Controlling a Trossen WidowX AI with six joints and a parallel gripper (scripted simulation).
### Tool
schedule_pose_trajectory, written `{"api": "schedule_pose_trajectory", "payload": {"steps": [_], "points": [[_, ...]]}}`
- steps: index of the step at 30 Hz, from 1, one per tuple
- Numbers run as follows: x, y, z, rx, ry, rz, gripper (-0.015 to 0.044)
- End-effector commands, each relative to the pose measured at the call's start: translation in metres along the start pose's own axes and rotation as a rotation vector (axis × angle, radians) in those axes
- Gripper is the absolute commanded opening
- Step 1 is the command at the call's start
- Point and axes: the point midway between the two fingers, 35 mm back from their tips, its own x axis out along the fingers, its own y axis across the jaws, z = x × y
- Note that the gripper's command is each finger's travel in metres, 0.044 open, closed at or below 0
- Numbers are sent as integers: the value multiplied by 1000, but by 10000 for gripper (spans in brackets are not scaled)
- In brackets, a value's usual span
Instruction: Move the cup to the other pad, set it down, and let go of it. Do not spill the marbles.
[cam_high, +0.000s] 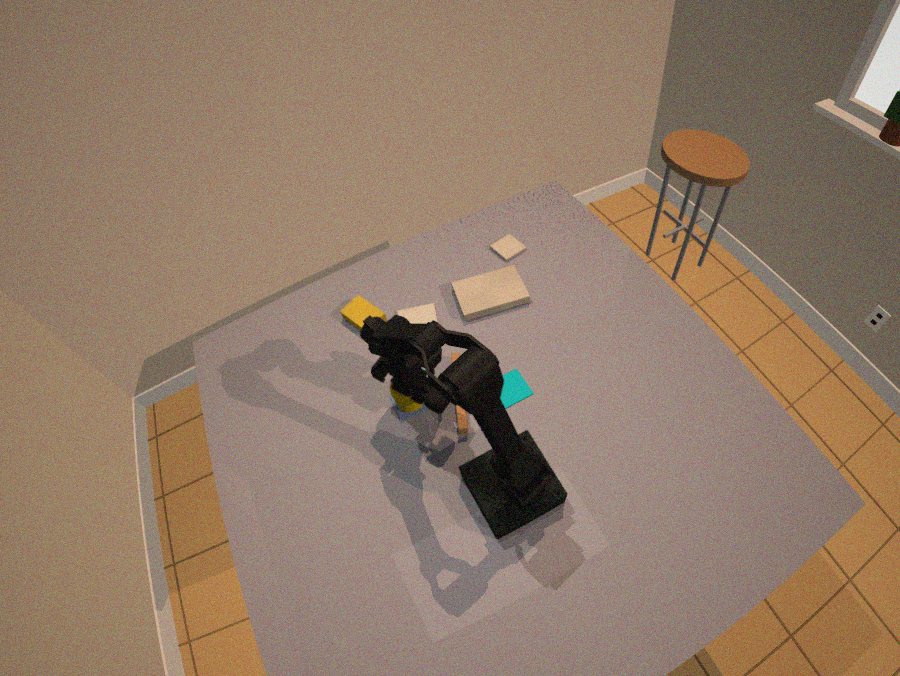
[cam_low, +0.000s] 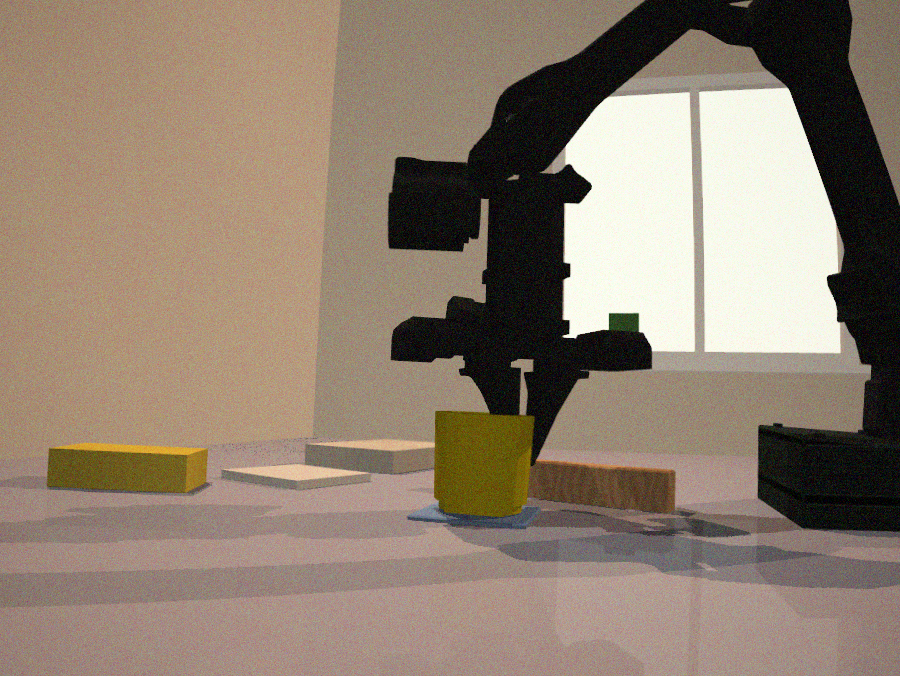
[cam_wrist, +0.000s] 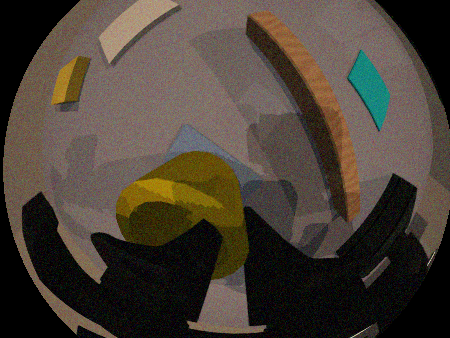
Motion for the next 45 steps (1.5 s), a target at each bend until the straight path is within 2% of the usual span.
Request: {"api": "schedule_pose_trajectory", "payload": {"steps": [1, 19, 45], "points": [[0, 0, 0, 0, 0, 1, 0], [-57, 0, 1, 4, 4, 0, 0], [-54, -13, 13, 5, 0, 0, 0]]}}
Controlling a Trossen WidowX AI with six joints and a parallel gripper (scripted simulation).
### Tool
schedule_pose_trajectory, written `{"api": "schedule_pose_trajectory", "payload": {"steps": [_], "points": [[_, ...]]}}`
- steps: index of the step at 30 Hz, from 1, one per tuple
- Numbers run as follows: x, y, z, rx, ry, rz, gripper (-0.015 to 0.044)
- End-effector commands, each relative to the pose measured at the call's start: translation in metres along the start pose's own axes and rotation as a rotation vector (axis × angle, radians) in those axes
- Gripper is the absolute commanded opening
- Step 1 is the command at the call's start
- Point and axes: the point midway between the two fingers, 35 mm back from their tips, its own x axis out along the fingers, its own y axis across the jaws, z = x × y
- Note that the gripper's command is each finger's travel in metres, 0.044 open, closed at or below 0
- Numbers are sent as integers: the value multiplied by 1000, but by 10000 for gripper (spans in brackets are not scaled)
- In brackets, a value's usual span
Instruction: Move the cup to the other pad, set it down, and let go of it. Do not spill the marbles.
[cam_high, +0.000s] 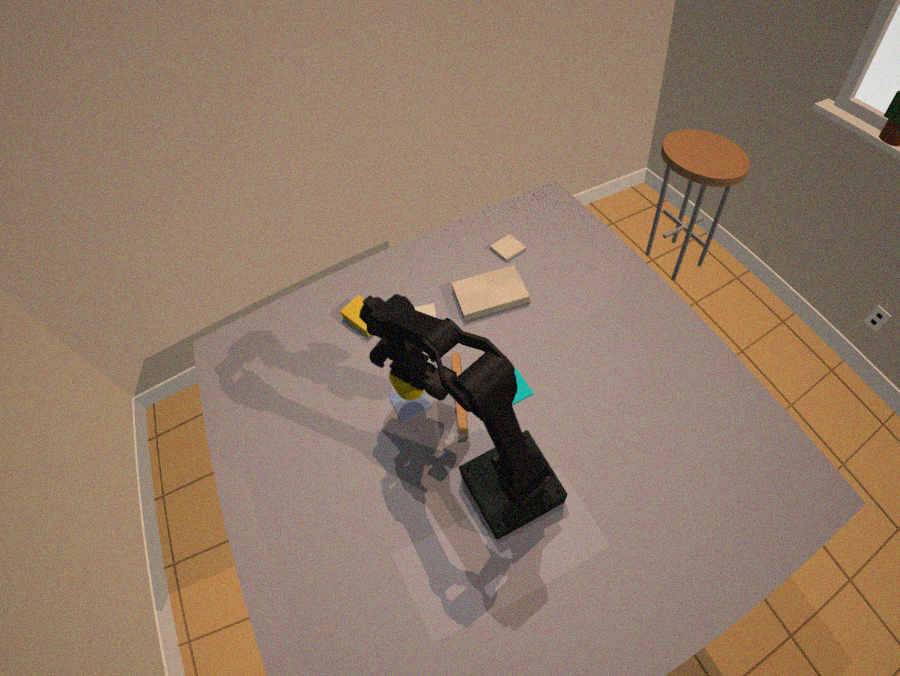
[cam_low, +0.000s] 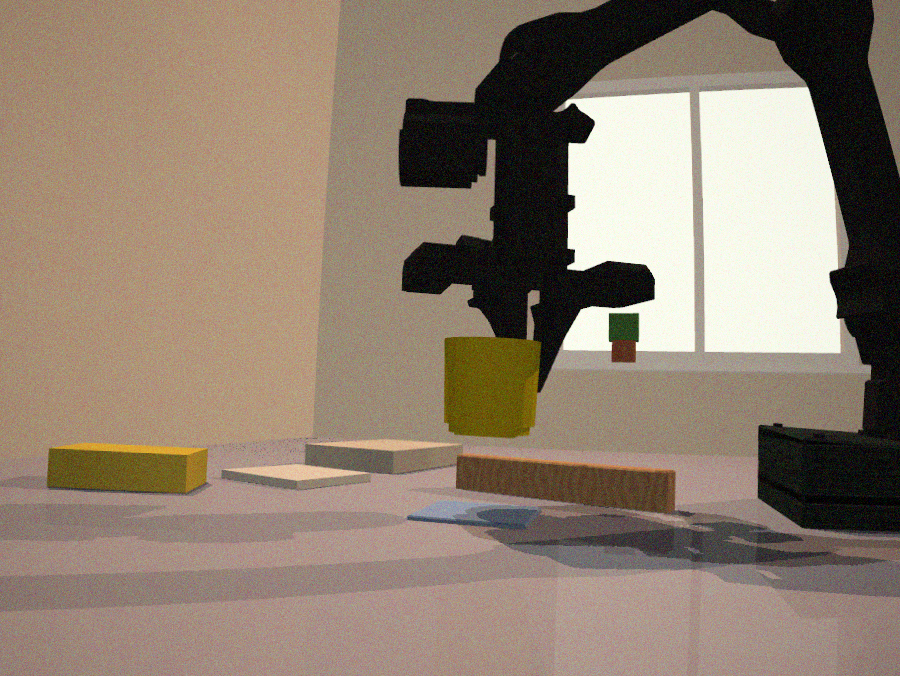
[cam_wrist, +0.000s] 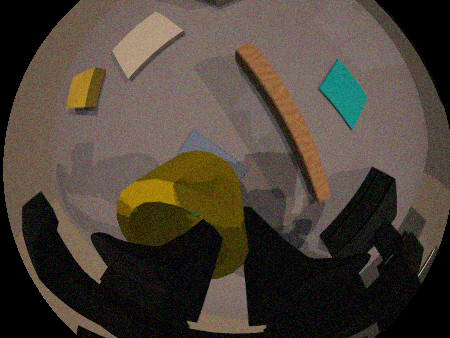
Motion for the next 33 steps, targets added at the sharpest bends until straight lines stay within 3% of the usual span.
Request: {"api": "schedule_pose_trajectory", "payload": {"steps": [1, 33], "points": [[0, -8, 6, -2, 1, -1, 0], [-3, -69, 57, -3, -3, -7, 0]]}}
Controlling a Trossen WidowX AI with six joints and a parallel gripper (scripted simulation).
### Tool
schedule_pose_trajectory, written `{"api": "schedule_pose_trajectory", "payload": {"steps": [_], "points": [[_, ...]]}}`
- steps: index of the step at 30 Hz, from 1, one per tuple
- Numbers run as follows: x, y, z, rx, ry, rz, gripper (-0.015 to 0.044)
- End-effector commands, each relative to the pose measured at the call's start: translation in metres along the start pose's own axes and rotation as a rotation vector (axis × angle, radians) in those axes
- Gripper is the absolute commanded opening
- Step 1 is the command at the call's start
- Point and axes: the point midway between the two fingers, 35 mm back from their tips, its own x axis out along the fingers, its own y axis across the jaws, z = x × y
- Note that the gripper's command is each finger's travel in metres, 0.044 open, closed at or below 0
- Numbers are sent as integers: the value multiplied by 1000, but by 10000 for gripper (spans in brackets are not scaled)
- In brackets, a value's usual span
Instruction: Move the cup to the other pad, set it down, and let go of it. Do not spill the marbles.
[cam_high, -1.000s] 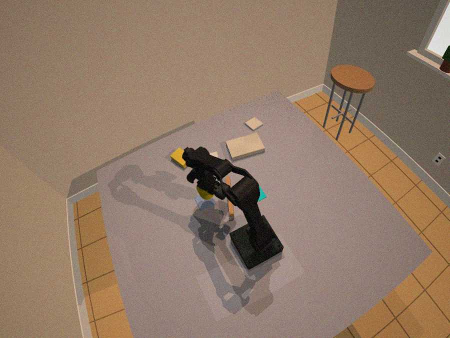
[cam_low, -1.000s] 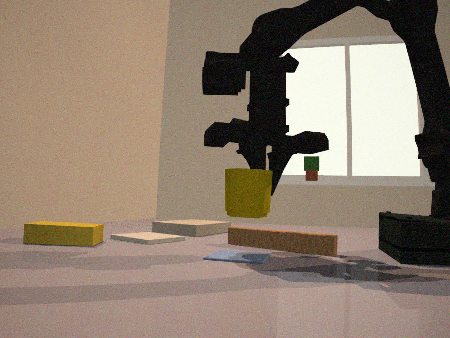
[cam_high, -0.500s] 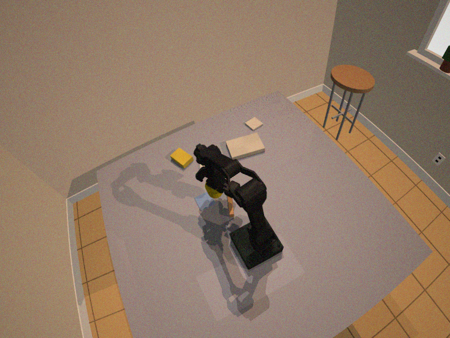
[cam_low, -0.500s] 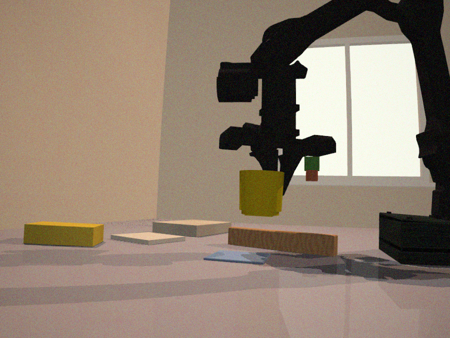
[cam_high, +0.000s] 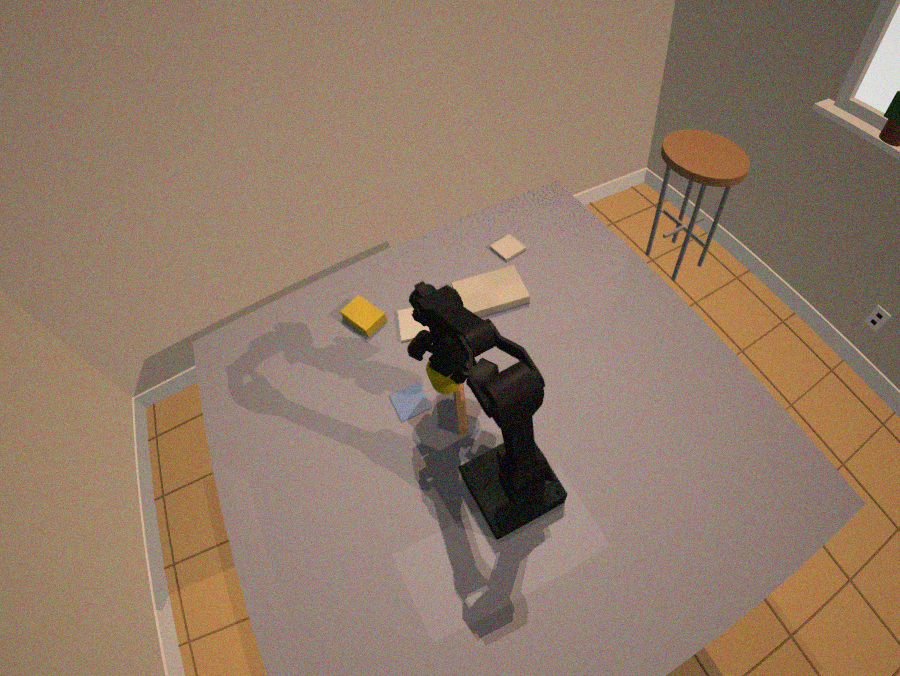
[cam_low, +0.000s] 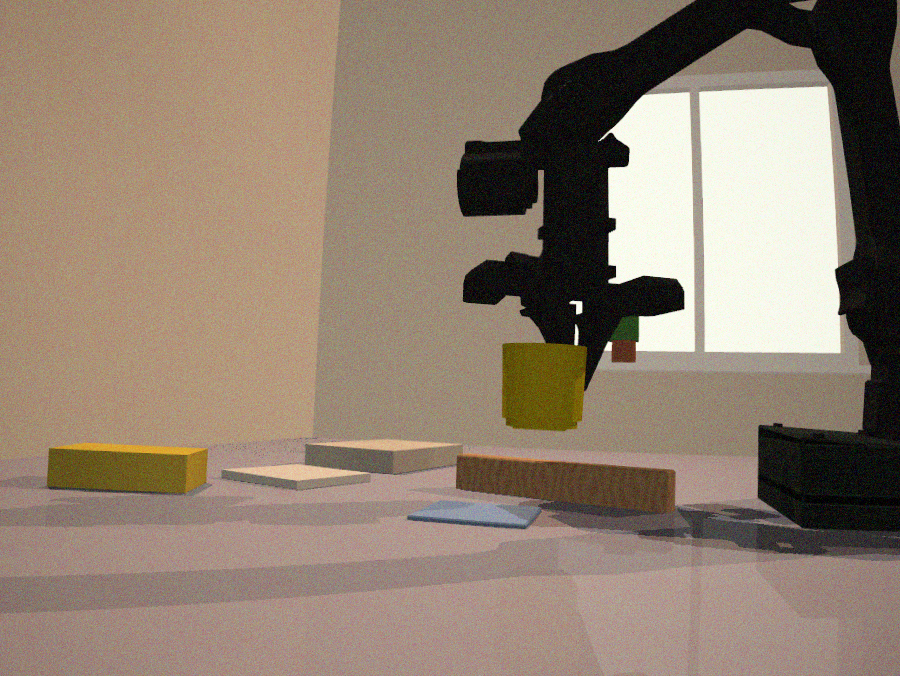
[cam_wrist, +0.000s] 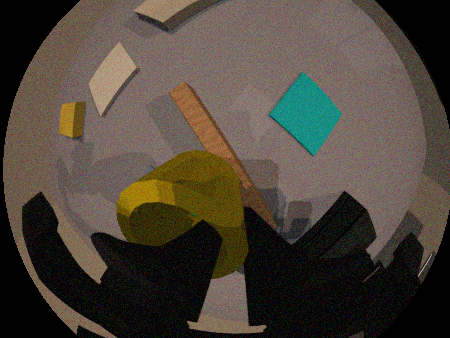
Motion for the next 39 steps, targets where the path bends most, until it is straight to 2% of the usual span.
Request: {"api": "schedule_pose_trajectory", "payload": {"steps": [1, 39], "points": [[0, -7, 5, -3, -4, -2, 0], [-2, -69, 54, -3, -10, -8, 0]]}}
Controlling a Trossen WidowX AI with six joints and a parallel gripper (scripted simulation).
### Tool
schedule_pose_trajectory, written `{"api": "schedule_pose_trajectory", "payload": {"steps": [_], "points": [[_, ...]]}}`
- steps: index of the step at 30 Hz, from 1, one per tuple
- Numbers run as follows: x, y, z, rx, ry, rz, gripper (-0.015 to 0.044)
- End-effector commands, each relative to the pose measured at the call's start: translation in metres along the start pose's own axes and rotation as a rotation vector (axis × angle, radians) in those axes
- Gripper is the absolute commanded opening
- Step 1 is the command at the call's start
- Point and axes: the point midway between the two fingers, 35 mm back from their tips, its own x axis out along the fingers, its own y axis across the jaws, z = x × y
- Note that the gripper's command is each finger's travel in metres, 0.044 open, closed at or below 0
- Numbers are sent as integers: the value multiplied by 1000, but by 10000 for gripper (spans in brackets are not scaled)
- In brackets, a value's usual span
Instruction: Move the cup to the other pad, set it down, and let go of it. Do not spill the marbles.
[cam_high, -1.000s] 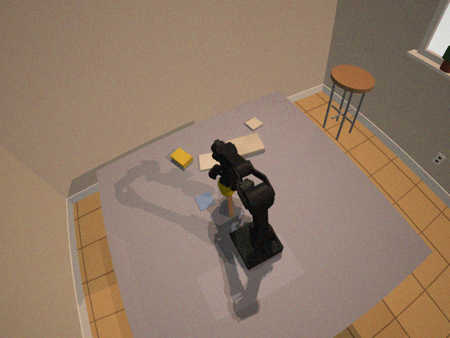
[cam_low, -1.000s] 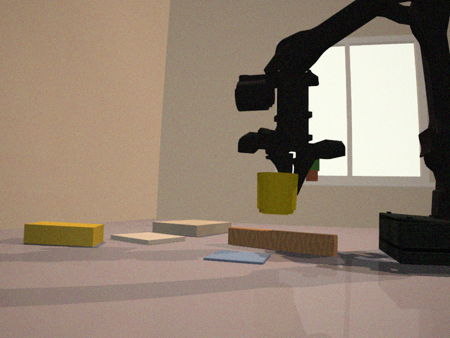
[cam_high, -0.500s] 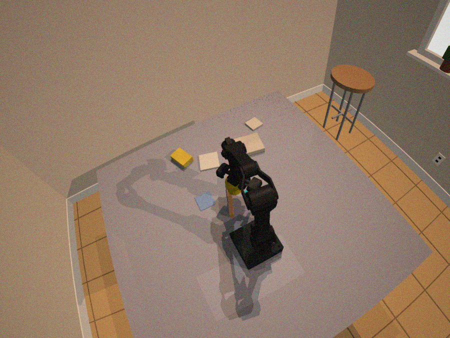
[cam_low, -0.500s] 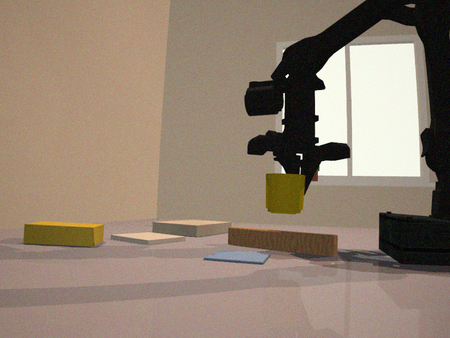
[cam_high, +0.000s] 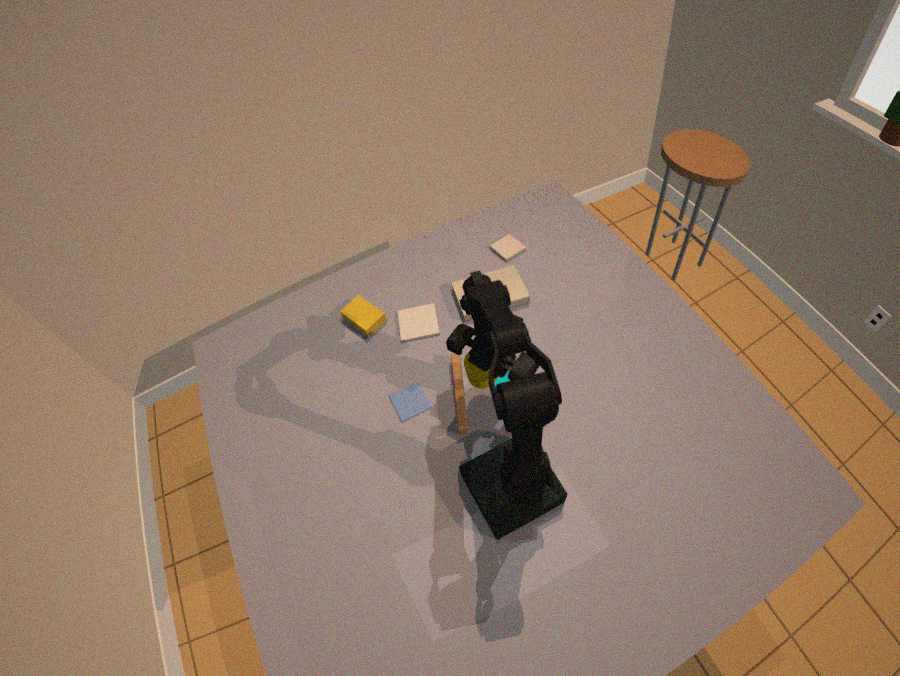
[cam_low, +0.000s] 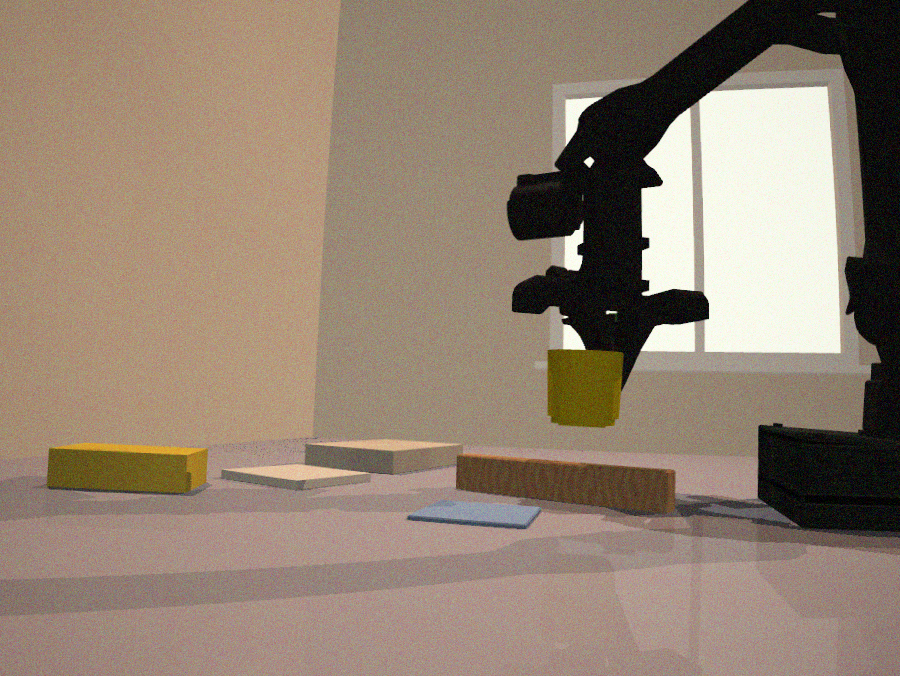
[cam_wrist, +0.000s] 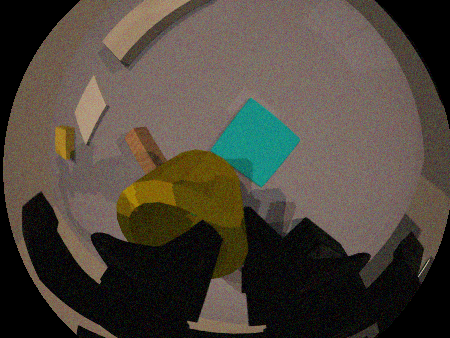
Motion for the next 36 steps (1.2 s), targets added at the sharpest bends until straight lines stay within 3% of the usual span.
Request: {"api": "schedule_pose_trajectory", "payload": {"steps": [1, 36], "points": [[0, -7, 4, -3, -2, -5, 0], [10, -49, 33, -3, -5, -10, 0]]}}
